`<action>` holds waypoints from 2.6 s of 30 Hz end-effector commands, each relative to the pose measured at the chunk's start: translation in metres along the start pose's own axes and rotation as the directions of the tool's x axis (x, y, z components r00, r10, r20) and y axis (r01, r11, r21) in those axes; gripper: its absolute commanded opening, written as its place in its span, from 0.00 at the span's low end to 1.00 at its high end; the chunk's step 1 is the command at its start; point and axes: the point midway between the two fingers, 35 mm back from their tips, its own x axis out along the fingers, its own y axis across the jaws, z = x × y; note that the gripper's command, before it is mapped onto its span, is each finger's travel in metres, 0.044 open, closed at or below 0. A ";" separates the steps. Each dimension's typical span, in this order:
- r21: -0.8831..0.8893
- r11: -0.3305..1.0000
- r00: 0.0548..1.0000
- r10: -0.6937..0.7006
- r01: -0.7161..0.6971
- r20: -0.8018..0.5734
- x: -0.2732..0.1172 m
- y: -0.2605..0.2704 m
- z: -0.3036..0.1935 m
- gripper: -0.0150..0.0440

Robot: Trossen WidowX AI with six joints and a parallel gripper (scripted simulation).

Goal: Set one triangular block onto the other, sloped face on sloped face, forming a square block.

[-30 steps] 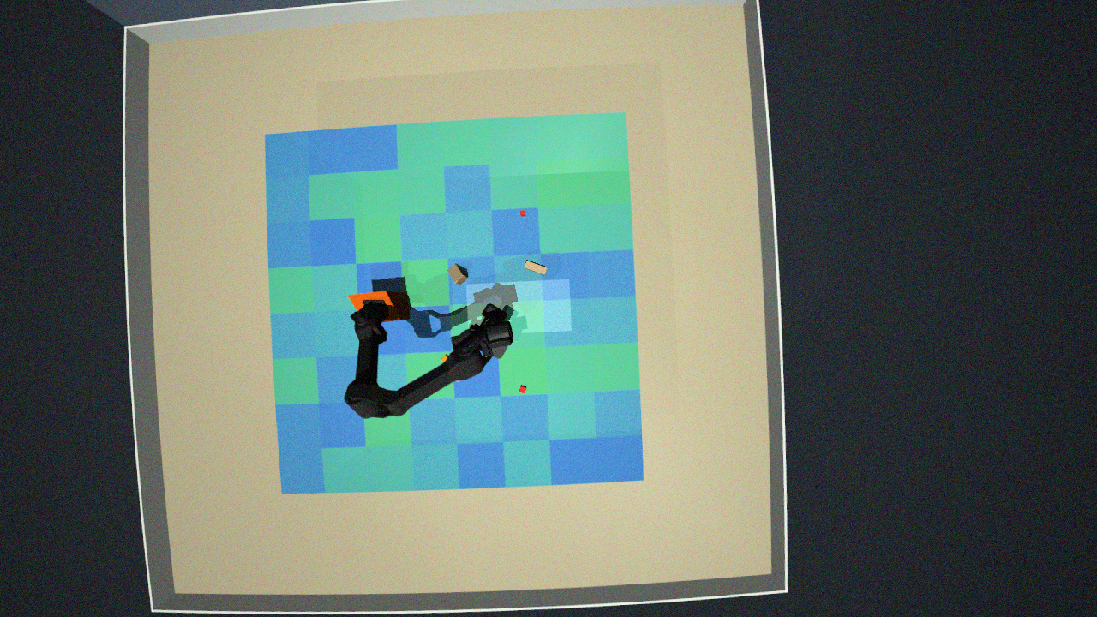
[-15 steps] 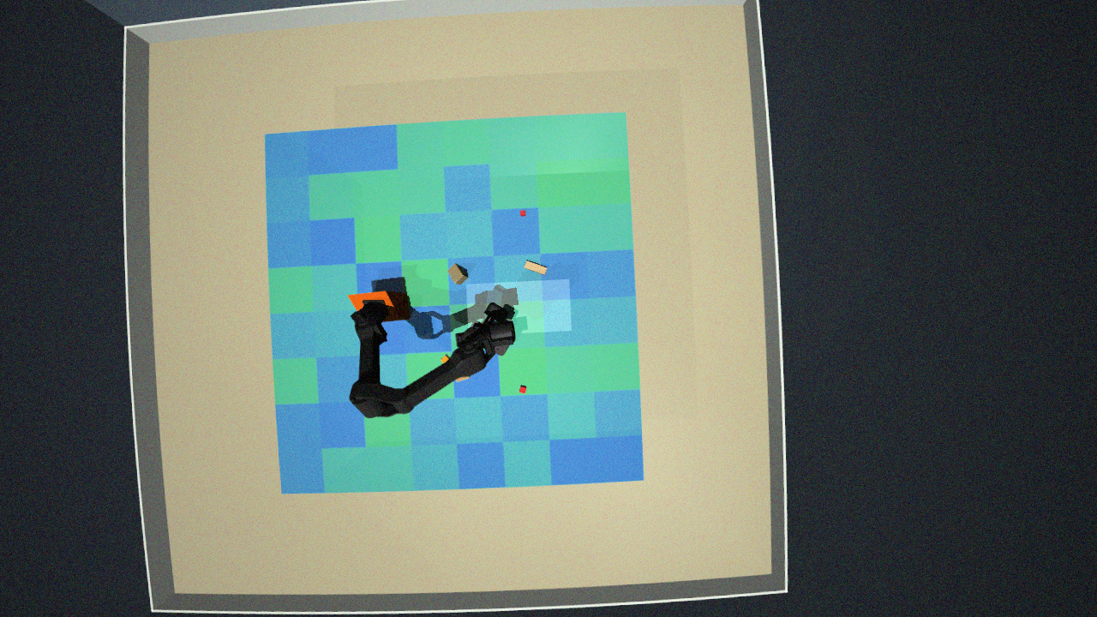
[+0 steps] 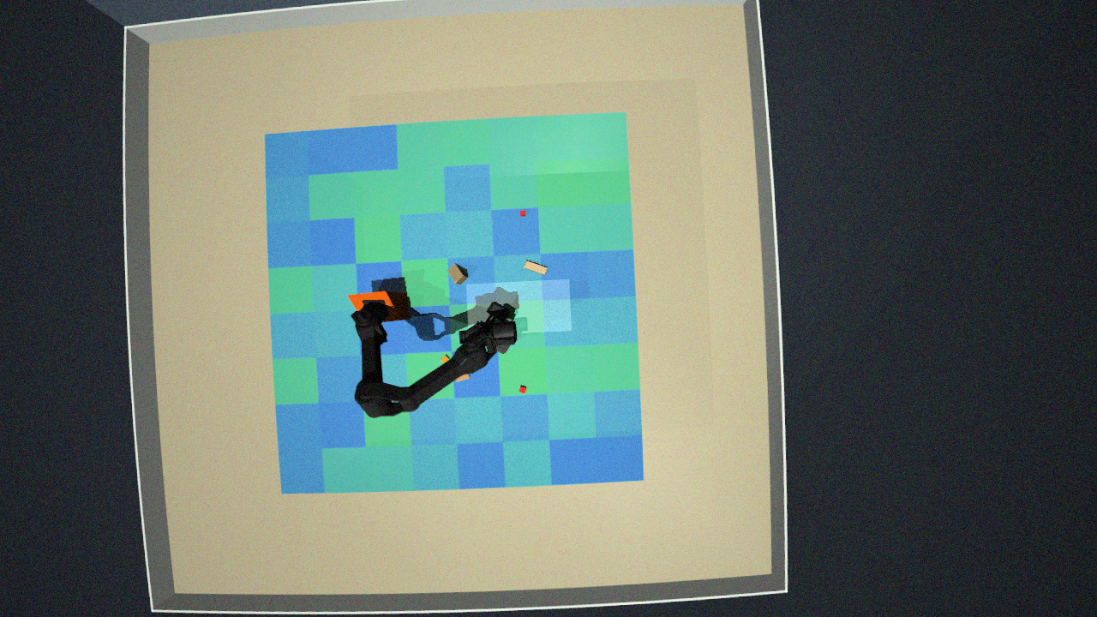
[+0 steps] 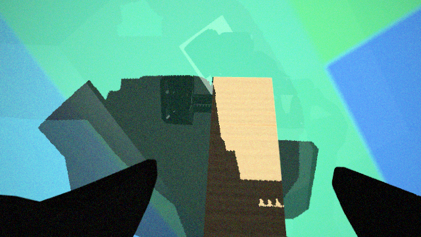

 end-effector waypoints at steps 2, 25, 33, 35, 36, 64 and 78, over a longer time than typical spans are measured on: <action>-0.008 1.000 1.000 -0.006 0.006 -0.001 0.009 0.000 -0.002 1.00; -0.007 1.000 1.000 -0.010 0.010 0.002 0.044 0.000 -0.004 1.00; -0.007 1.000 1.000 -0.010 0.010 0.002 0.044 0.000 -0.004 0.69; -0.007 1.000 1.000 -0.010 0.010 0.002 0.044 0.000 -0.004 0.60; -0.007 1.000 1.000 -0.010 0.010 0.002 0.044 0.000 -0.004 0.56; 0.002 1.000 1.000 -0.007 0.007 -0.001 0.014 0.000 -0.005 0.25; 0.287 0.958 1.000 -0.003 0.004 -0.004 0.016 0.001 -0.006 0.25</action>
